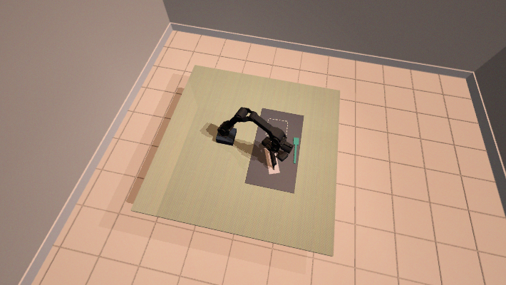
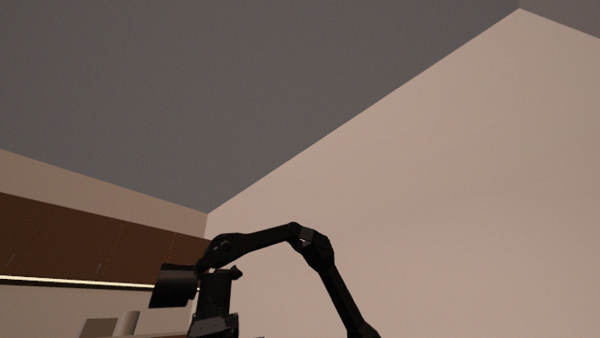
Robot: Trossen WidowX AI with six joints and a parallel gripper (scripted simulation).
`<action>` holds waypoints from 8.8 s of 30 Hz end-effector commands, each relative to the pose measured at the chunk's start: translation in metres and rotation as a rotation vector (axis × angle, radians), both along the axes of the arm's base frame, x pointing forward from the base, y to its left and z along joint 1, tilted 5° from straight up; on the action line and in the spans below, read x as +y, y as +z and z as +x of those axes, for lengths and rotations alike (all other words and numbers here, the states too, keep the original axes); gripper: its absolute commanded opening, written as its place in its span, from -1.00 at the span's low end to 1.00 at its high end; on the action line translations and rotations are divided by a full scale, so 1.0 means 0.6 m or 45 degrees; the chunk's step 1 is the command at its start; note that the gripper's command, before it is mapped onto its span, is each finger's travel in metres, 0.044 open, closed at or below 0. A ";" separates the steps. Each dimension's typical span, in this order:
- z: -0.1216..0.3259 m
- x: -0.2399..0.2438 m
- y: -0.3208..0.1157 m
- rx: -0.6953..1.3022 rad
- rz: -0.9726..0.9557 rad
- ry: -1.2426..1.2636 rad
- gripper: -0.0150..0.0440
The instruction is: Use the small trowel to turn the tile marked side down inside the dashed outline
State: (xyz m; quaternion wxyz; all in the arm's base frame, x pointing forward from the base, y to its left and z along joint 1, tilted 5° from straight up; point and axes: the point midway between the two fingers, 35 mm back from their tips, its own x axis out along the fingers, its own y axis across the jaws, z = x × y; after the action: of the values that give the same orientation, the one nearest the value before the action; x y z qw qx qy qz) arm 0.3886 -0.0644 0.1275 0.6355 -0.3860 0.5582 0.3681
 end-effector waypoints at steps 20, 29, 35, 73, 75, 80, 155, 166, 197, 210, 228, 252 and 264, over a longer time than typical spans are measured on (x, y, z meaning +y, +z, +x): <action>0.001 0.000 -0.001 -0.035 -0.103 0.992 0.42; 0.001 0.000 -0.001 -0.043 -0.124 1.188 0.42; 0.004 0.000 -0.012 -0.043 -0.124 1.188 0.42; 0.010 0.003 -0.075 -0.042 -0.124 1.188 -0.05; 0.010 0.003 -0.075 -0.042 -0.124 1.188 -0.05; 0.010 0.003 -0.075 -0.042 -0.124 1.188 -0.05; 0.005 -0.013 0.005 -0.137 -0.066 0.477 0.53; 0.011 -0.035 -0.010 -0.245 -0.020 0.121 0.53; 0.003 -0.037 -0.032 -0.477 0.452 -1.107 0.53; -0.002 -0.030 -0.032 -0.519 0.761 -1.552 0.53; -0.026 -0.033 -0.051 -0.442 1.110 -2.113 0.53; -0.074 0.014 -0.068 -0.050 1.710 -2.747 0.53; -0.056 0.017 -0.078 -0.049 1.708 -2.747 0.53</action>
State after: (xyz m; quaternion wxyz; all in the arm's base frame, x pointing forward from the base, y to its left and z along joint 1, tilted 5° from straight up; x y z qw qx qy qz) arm 0.3512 -0.0543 0.0827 0.6909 0.6524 0.2837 -0.1287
